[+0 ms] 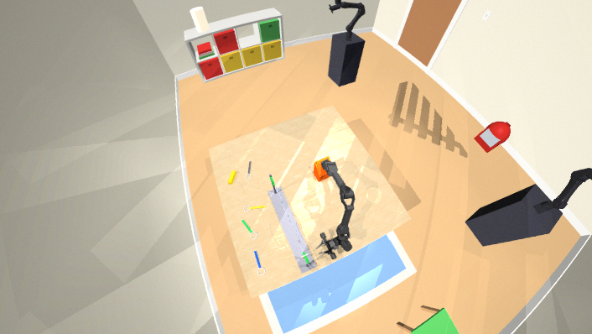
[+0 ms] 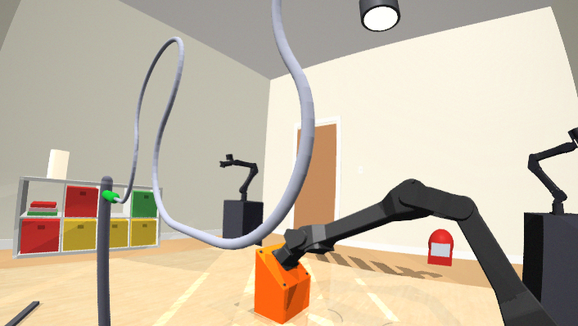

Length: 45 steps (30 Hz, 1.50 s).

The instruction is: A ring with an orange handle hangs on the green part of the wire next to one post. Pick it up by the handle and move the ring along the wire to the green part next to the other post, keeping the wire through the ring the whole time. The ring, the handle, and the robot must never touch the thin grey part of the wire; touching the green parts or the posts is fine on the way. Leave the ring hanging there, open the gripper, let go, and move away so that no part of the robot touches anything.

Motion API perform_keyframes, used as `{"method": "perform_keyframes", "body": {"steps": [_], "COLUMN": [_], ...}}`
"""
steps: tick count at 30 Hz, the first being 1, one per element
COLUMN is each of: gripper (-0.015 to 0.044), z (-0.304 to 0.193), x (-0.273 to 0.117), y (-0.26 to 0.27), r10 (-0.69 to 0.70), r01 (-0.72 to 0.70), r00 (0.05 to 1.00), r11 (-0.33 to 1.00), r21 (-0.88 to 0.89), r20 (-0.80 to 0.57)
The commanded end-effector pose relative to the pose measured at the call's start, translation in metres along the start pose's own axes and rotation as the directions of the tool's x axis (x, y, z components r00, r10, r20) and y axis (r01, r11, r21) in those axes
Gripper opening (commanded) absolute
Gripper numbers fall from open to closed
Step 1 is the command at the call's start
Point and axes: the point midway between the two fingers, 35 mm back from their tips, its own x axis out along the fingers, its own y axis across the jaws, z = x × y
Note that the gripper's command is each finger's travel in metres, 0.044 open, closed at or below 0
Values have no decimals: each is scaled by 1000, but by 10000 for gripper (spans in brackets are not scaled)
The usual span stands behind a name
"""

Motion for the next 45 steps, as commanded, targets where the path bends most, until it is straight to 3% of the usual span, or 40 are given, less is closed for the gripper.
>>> {"method": "perform_keyframes", "body": {"steps": [1, 7, 15, 45], "gripper": [160, 160, 160, 160], "z": [8, 9, 60, 61], "x": [0, 1, 48, 87], "y": [1, 1, -1, 2], "r10": [-19, -19, -16, -14], "r01": [18, 18, 15, 13], "r00": [999, 999, 999, 999], "r11": [999, 999, 999, 999], "r21": [31, 31, 30, 29], "r20": [27, 27, 31, 33]}}
